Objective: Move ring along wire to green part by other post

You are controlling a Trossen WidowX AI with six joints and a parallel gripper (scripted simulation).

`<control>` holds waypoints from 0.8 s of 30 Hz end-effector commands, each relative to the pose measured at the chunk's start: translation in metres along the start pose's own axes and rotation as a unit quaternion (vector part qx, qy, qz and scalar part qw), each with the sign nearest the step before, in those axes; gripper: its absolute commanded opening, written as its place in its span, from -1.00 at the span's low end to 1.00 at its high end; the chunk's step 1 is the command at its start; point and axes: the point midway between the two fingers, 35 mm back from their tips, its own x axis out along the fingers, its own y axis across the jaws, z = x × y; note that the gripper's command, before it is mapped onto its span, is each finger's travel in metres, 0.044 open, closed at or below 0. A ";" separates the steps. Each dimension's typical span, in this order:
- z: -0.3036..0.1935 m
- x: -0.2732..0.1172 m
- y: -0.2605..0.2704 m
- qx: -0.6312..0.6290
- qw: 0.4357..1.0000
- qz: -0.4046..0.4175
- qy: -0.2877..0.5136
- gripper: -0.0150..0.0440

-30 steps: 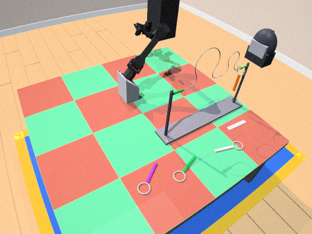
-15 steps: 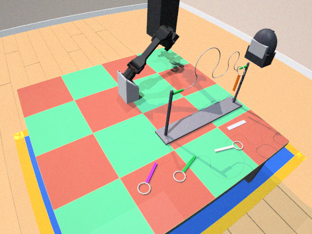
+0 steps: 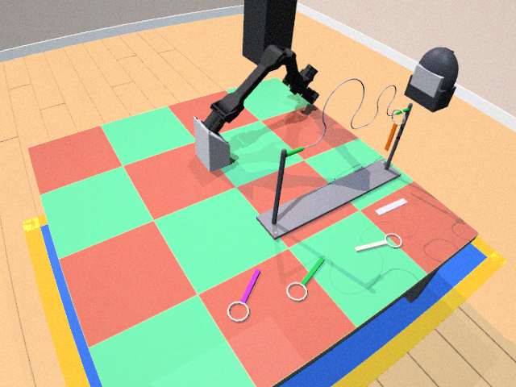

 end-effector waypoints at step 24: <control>-0.011 -0.188 -0.313 0.187 0.717 -0.648 -0.176 0.05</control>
